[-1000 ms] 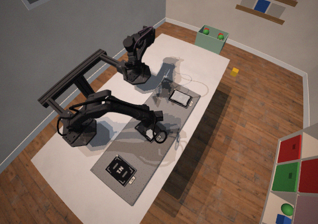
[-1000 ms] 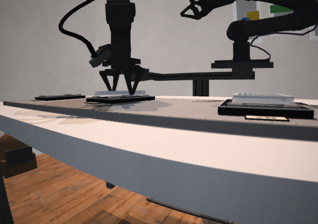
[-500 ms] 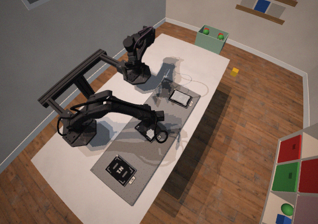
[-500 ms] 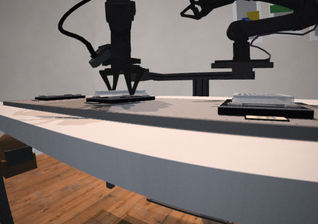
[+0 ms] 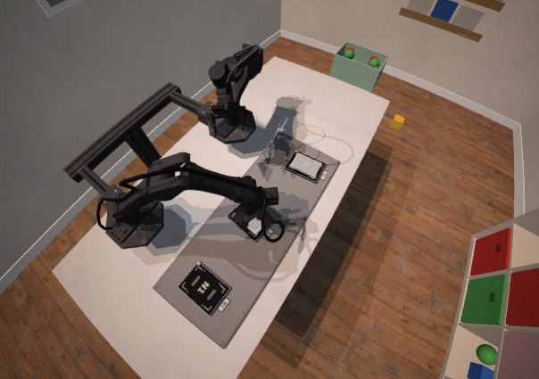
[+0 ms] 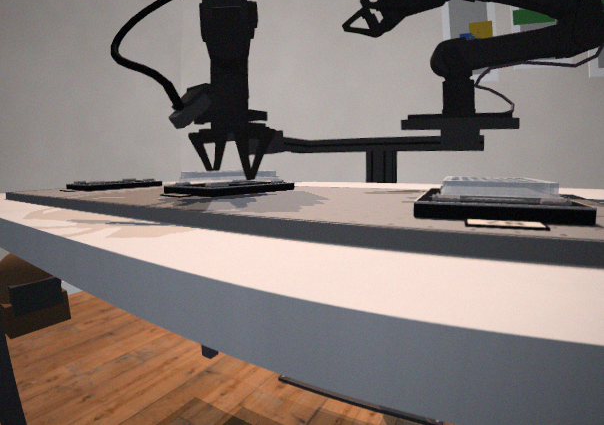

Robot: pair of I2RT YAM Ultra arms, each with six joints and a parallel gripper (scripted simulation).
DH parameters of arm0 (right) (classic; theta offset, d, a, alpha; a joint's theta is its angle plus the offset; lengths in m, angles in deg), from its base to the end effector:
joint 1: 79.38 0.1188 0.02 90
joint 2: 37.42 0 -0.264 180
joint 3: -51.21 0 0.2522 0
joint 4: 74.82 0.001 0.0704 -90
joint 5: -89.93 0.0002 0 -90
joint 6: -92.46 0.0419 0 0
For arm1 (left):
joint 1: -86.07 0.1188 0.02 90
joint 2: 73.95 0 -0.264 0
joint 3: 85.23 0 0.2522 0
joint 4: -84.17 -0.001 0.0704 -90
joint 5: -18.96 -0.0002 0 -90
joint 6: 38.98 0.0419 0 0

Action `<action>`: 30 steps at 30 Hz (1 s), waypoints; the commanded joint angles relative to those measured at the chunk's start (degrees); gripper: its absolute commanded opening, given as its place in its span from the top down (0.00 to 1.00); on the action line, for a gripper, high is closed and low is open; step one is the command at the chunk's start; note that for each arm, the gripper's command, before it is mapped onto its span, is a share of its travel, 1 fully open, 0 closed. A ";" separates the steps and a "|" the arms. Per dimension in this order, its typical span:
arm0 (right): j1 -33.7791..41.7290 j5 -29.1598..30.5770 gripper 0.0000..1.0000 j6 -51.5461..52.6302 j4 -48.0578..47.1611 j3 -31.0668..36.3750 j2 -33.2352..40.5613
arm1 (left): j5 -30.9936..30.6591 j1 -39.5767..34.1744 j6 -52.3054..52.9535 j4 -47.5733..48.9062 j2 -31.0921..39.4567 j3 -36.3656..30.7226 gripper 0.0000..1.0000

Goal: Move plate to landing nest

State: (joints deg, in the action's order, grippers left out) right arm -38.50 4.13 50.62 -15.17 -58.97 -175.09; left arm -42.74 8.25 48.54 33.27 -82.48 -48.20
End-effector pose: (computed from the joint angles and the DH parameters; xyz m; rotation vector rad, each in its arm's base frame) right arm 0.3373 0.2892 0.0681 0.1967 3.0482 -0.0264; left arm 0.0372 -0.0735 0.2372 0.9134 1.7113 -0.4570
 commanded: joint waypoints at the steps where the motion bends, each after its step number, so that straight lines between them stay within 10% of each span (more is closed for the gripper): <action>1: 0.47 0.03 0.18 0.44 2.36 -1.64 2.20 | 0.75 -0.54 -0.41 -0.64 0.91 1.71 0.00; 30: 0.31 -0.62 0.18 -0.09 -1.26 1.61 4.51 | 0.75 -0.54 -0.41 -0.64 0.91 1.71 0.00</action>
State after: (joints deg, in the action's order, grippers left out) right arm -38.52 3.76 50.62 -15.17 -58.33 -173.77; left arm -42.74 8.25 48.54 33.27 -82.48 -48.20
